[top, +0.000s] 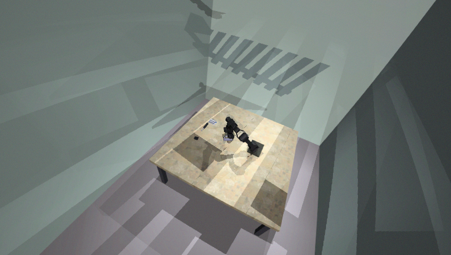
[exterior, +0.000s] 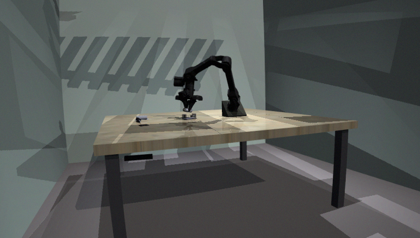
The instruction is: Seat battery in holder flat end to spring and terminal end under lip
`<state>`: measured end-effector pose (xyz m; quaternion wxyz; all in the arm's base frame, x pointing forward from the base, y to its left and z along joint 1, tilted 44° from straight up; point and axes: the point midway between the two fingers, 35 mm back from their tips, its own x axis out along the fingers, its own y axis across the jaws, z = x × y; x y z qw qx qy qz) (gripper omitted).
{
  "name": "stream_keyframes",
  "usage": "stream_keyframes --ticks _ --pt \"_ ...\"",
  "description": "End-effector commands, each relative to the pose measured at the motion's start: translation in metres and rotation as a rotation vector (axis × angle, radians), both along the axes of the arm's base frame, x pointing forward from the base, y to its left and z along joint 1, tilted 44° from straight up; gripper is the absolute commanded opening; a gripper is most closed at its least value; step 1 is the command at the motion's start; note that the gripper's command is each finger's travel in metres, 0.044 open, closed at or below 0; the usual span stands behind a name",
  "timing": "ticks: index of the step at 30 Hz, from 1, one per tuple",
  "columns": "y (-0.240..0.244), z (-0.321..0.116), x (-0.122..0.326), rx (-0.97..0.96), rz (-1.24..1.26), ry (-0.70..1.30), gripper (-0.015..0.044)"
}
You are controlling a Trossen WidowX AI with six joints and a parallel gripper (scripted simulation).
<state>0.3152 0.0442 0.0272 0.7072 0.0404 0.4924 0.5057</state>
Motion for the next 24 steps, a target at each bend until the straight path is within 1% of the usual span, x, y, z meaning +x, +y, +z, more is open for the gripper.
stream_keyframes --ticks 1,24 --pt "0.006 0.000 0.000 0.037 -0.034 -0.033 0.0077" --pt "0.013 -0.012 -0.002 0.137 -0.121 -0.100 0.0077"
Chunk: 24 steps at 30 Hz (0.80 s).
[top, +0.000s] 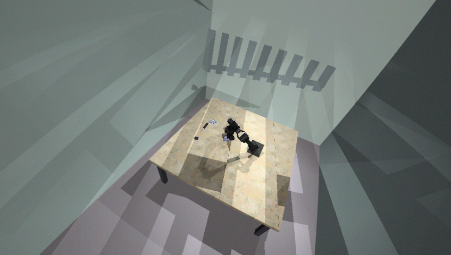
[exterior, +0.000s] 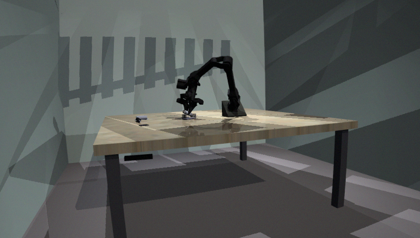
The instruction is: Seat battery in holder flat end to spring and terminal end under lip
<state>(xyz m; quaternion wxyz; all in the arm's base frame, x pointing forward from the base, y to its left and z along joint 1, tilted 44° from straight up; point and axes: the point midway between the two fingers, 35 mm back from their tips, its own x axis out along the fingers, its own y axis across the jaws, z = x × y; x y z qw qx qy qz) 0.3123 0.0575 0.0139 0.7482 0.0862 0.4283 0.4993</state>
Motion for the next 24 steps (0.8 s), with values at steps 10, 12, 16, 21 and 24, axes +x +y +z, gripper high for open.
stream_keyframes --ticks 10,12,16,21,24 --pt "0.0009 -0.0034 -0.0021 0.065 -0.060 -0.049 0.0077" --pt "0.0013 -0.0040 -0.0028 0.075 -0.067 -0.056 0.0077" --pt "0.0018 -0.0050 -0.0044 0.092 -0.080 -0.068 0.0077" --pt "0.0026 -0.0059 -0.0067 0.115 -0.096 -0.084 0.0077" --pt "0.0030 -0.0062 -0.0078 0.125 -0.102 -0.090 0.0077"
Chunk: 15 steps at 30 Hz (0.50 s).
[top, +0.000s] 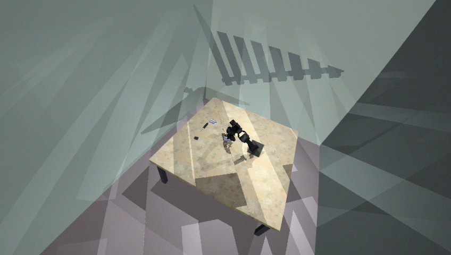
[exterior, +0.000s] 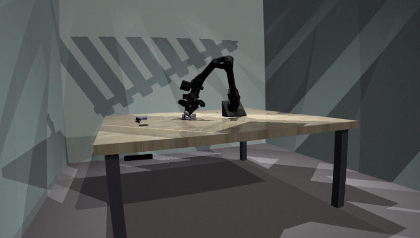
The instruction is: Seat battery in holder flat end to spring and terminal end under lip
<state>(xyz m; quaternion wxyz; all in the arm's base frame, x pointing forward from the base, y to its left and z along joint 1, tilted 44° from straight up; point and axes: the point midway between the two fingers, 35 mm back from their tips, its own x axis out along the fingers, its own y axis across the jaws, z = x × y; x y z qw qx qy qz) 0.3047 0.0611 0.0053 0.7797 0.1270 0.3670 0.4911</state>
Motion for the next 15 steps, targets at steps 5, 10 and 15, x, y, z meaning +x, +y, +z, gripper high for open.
stream_keyframes --ticks 5,10,15 --pt "-0.002 0.001 -0.002 0.017 -0.012 -0.014 0.0077" --pt "-0.004 -0.003 -0.007 0.019 -0.013 -0.013 0.0077" --pt "-0.007 -0.006 -0.011 0.016 -0.015 -0.014 0.0077"
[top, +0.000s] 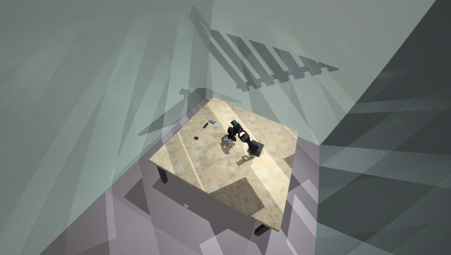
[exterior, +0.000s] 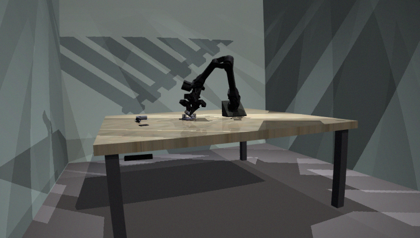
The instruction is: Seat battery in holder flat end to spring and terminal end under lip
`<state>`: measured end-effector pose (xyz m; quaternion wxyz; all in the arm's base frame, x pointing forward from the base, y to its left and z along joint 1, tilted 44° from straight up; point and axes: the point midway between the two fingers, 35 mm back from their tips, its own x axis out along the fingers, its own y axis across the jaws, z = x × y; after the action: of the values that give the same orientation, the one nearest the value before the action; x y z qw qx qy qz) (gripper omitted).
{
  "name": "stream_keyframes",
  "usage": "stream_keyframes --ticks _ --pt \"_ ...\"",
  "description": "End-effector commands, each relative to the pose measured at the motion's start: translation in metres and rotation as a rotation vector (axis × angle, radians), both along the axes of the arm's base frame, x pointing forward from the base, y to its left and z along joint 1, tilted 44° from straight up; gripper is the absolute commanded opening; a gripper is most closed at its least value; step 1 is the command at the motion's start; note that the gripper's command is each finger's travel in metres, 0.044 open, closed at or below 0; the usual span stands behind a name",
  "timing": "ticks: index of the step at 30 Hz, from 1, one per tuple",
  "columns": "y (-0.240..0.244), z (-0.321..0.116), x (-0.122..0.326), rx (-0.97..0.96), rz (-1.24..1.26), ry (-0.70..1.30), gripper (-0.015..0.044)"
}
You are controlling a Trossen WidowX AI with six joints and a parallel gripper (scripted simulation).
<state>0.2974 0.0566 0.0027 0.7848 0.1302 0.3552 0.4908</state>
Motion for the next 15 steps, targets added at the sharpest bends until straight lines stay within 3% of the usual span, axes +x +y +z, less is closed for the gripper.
stream_keyframes --ticks 1,15 --pt "-0.0029 -0.0035 -0.0047 0.001 -0.004 0.005 0.0077" --pt "-0.0053 -0.0075 -0.0079 -0.026 0.008 0.026 0.0077"
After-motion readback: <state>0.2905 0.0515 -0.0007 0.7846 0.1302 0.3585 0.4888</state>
